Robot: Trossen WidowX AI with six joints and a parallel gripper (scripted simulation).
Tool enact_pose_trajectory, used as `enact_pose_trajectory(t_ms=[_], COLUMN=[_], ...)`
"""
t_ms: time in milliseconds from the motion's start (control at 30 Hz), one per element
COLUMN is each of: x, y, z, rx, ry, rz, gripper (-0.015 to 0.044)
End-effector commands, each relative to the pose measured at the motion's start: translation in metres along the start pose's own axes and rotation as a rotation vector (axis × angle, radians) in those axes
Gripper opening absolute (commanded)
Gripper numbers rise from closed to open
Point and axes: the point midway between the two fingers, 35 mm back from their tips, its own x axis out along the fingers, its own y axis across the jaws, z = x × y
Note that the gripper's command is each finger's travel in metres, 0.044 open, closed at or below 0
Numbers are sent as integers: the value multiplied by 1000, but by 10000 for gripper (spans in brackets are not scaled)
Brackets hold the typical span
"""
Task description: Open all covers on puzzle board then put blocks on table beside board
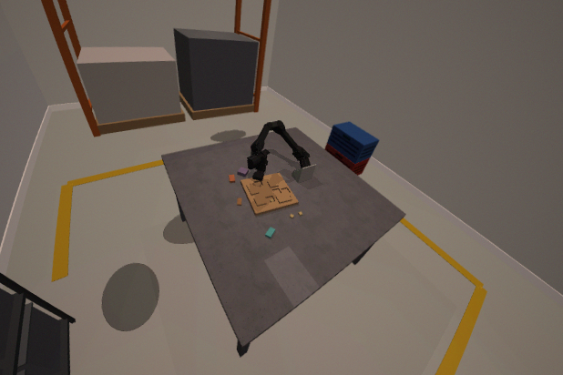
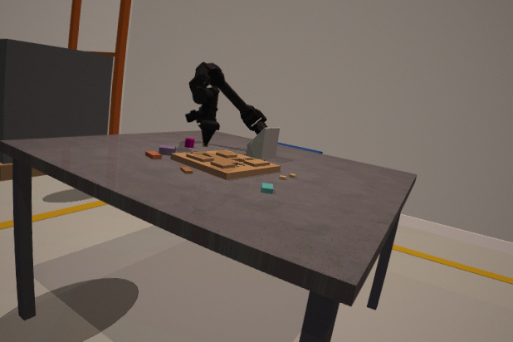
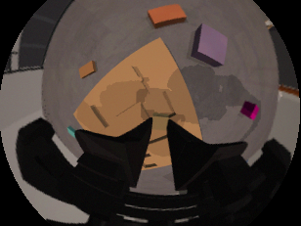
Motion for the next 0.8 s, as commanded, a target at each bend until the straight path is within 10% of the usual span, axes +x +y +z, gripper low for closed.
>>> enact_pose_trajectory(t_ms=[0,767], x=[-12,-49], y=[1,-29], z=[1,6], rx=[7,5], ry=[0,2], rz=[6,6], gripper=[80,80])
